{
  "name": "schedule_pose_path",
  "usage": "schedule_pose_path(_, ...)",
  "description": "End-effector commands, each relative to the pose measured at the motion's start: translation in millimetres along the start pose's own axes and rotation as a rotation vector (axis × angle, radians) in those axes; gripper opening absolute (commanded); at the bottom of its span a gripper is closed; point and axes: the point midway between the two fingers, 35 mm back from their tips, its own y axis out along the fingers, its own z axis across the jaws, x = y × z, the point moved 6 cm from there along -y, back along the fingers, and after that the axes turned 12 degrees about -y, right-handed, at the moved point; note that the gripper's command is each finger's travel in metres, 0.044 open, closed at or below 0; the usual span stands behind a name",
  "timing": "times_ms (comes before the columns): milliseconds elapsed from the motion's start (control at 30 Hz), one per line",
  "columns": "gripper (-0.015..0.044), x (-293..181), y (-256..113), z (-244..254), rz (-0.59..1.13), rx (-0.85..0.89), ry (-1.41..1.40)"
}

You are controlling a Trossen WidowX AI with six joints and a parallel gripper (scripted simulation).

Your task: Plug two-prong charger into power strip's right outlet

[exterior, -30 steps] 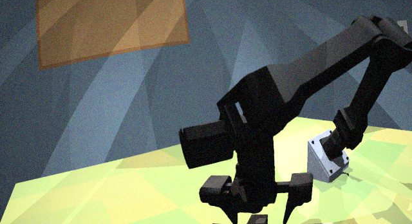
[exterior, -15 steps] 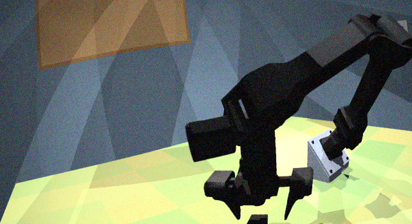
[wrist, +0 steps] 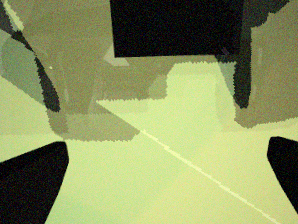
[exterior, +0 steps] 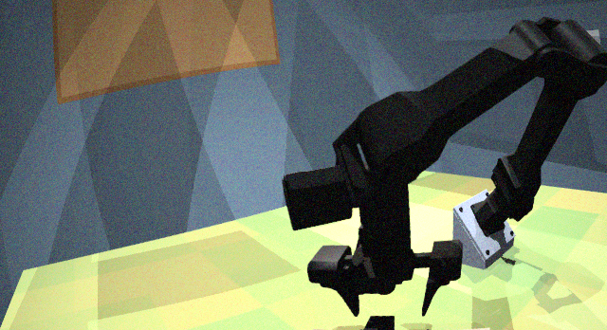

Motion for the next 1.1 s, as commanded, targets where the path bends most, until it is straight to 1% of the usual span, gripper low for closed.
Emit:
schedule_pose_path(0,0.044,-0.6,-6.5,-0.4,-0.064,-0.007,0.003)
schedule_pose_path(67,0.044,-3.9,-18.6,-0.6,-0.178,-0.024,0.009)
schedule_pose_path(200,0.044,-14.8,-53.8,1.5,-0.484,-0.097,0.005)
schedule_pose_path(267,0.044,-18.6,-64.6,3.0,-0.578,-0.125,-0.004)
schedule_pose_path(300,0.044,-19.2,-66.5,3.3,-0.594,-0.13,-0.006)
schedule_pose_path(1067,0.044,-19.2,-66.5,3.3,-0.594,-0.13,-0.006)
